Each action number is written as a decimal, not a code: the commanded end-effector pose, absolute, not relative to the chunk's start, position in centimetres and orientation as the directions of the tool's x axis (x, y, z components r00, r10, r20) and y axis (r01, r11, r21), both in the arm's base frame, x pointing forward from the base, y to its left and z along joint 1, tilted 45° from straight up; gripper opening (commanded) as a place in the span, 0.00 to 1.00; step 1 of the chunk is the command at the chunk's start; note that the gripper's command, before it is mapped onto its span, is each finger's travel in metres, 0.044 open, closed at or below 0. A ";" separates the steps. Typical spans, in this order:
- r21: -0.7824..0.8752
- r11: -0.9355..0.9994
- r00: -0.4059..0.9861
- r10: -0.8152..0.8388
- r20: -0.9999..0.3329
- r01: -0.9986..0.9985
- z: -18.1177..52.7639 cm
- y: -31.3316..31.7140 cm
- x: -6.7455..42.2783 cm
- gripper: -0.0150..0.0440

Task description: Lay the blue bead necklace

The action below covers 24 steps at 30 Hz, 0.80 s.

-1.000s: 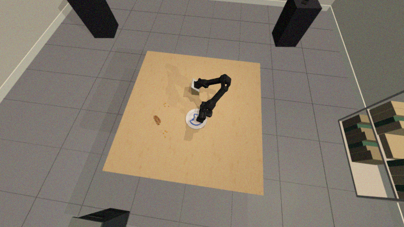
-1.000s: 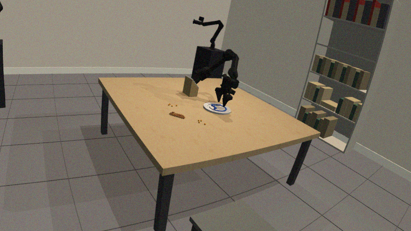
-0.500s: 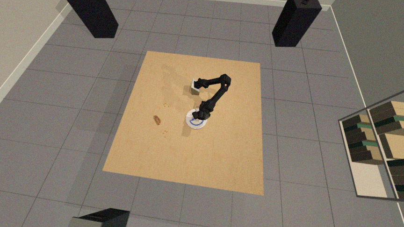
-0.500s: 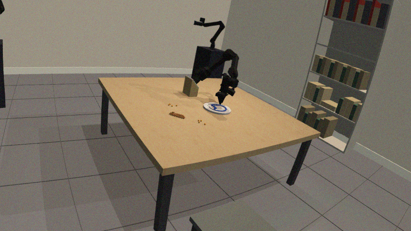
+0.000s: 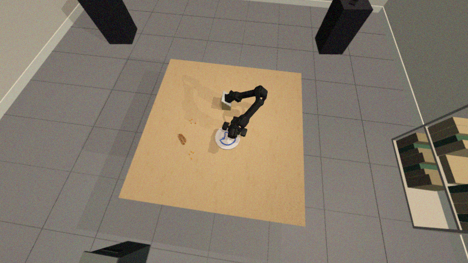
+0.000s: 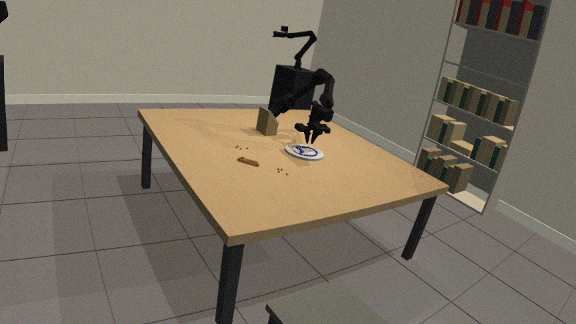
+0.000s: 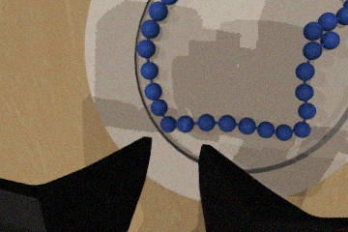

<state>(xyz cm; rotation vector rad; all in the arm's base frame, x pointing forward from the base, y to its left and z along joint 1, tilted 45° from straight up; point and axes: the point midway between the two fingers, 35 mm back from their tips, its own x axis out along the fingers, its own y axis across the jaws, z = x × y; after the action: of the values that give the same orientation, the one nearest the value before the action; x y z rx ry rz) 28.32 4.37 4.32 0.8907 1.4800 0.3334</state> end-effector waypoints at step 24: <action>0.066 -0.120 0.131 0.688 -0.714 0.991 5.2 2.6 28.5 0.46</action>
<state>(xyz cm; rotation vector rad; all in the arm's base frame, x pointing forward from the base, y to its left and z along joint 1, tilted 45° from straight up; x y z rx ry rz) 28.29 2.88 5.08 1.8222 1.6253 -0.6613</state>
